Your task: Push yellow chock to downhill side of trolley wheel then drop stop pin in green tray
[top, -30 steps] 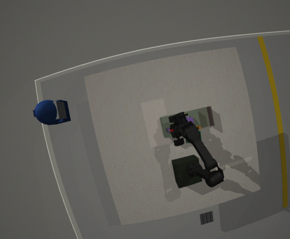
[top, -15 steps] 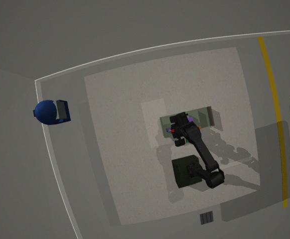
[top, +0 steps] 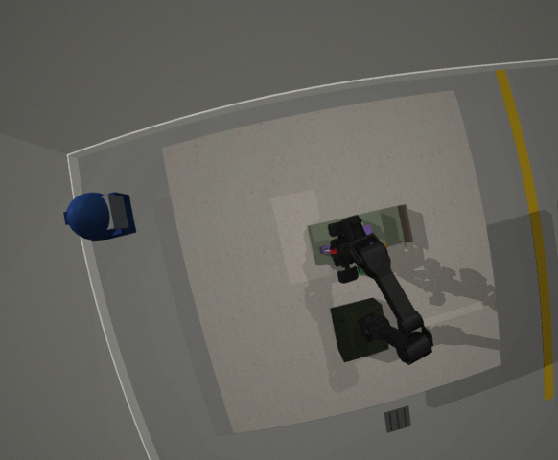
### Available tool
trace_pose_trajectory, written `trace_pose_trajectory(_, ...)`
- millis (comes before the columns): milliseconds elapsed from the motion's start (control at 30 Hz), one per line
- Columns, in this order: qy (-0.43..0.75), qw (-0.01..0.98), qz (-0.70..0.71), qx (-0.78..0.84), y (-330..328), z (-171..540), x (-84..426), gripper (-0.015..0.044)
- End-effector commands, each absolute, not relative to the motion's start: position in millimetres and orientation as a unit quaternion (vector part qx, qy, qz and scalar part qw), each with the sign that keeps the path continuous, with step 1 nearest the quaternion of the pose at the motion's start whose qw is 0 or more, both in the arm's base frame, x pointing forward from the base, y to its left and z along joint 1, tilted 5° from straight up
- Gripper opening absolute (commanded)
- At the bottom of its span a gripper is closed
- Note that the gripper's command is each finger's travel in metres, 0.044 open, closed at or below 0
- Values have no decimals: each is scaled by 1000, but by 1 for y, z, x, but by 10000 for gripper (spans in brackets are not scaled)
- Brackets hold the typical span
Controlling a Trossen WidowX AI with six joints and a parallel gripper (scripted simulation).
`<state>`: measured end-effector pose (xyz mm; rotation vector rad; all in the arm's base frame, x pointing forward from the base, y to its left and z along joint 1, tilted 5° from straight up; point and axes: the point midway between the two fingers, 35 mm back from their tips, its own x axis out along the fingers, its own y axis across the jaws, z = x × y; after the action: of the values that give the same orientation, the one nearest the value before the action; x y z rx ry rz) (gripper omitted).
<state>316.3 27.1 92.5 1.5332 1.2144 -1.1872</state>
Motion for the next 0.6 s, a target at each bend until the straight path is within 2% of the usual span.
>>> trace_pose_trajectory(0,485,415,-469,611,28,97,317,0)
trace_pose_trajectory(567,485,414,-469,611,44,105,321,0)
